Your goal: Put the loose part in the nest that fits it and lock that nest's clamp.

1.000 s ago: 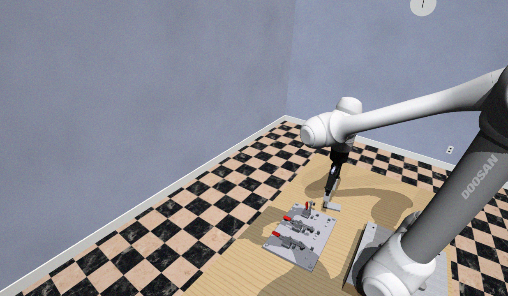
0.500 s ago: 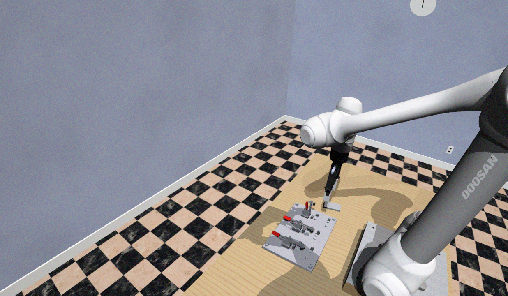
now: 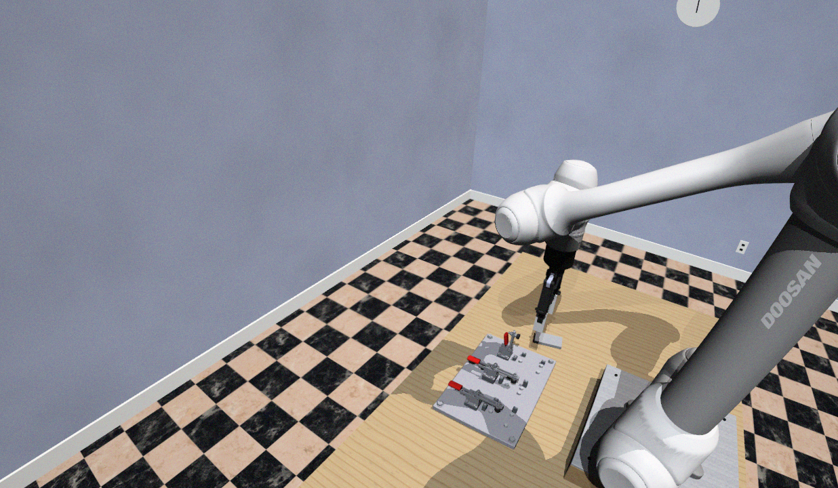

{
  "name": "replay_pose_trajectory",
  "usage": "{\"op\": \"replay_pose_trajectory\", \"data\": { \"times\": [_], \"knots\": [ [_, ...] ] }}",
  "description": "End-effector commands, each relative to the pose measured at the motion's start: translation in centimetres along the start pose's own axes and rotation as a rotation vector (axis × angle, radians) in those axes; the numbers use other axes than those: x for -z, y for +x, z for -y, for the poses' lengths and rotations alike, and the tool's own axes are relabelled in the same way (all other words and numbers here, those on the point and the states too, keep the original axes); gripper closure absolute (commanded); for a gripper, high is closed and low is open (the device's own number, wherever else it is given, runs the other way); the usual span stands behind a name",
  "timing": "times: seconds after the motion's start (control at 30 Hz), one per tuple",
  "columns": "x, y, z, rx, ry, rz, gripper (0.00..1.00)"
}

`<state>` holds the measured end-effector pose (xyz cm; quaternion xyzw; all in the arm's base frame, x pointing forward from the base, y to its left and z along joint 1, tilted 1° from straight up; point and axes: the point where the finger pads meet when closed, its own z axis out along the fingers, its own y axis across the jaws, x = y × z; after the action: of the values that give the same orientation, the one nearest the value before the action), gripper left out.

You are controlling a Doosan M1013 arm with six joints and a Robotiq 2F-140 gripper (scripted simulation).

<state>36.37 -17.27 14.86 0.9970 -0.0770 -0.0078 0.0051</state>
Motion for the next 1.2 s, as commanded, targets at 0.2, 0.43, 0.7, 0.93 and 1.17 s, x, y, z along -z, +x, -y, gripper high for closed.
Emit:
{"op": "replay_pose_trajectory", "data": {
  "times": [0.2,0.43,0.7,0.93,1.17],
  "knots": [
    [-0.1,0.0,0.1,-0.002,0.004,-0.005,0.38],
    [-0.1,0.0,0.1,-0.002,0.004,-0.005,0.38],
    [-0.1,0.0,0.1,-0.002,0.004,-0.005,0.38],
    [-0.1,-0.1,-0.4,-0.002,0.004,-0.005,0.38],
    [-0.1,-0.2,-1.9,-0.002,0.004,-0.005,0.38]
  ]
}}
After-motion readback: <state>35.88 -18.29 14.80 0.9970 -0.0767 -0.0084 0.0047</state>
